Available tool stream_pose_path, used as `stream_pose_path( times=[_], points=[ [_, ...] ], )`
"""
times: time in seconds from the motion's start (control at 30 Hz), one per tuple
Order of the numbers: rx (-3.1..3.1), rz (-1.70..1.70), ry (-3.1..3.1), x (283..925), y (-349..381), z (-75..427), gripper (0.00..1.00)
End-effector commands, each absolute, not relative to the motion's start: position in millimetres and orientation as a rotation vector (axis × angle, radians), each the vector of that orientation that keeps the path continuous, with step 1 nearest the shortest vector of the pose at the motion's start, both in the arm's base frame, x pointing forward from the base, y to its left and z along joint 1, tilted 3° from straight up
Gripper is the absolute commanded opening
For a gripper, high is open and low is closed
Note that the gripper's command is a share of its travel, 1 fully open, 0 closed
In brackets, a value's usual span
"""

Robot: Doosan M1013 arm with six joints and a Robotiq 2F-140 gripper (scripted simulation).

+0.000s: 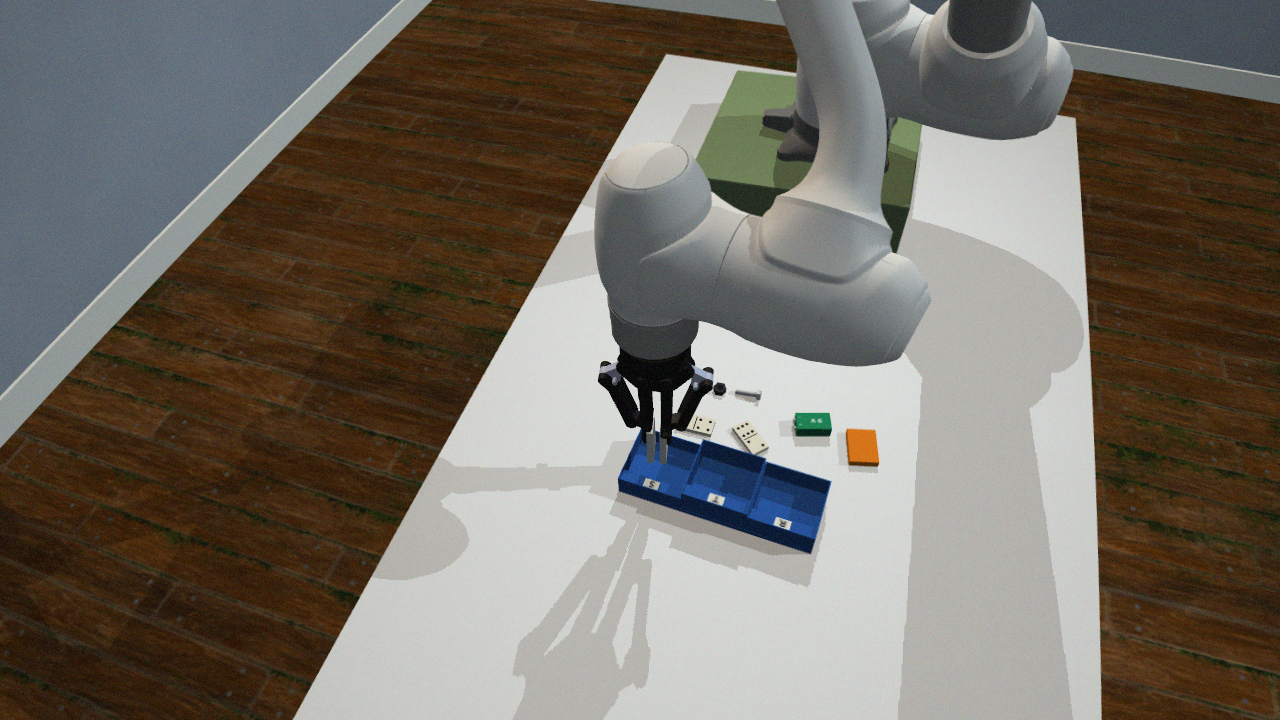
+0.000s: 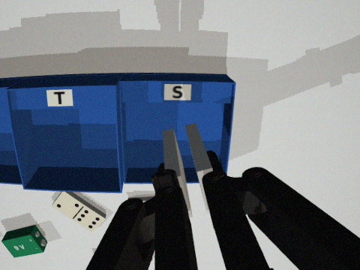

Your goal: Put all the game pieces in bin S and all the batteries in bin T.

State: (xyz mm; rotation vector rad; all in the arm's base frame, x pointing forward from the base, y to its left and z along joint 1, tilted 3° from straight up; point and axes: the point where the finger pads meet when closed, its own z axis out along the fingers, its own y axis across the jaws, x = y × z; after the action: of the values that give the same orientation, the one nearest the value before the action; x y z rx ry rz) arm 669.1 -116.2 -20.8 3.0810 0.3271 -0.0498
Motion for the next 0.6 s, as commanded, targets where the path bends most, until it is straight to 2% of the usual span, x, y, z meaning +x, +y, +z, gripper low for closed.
stream_pose_path(
  times=[0.0, 0.33, 0.57],
  points=[
    [3.081, -0.050, 0.327, 670, -115, -7, 0.05],
    [3.081, -0.050, 0.327, 670, -115, 8, 0.05],
    [3.081, -0.050, 0.327, 670, -80, 7, 0.05]
  ],
)
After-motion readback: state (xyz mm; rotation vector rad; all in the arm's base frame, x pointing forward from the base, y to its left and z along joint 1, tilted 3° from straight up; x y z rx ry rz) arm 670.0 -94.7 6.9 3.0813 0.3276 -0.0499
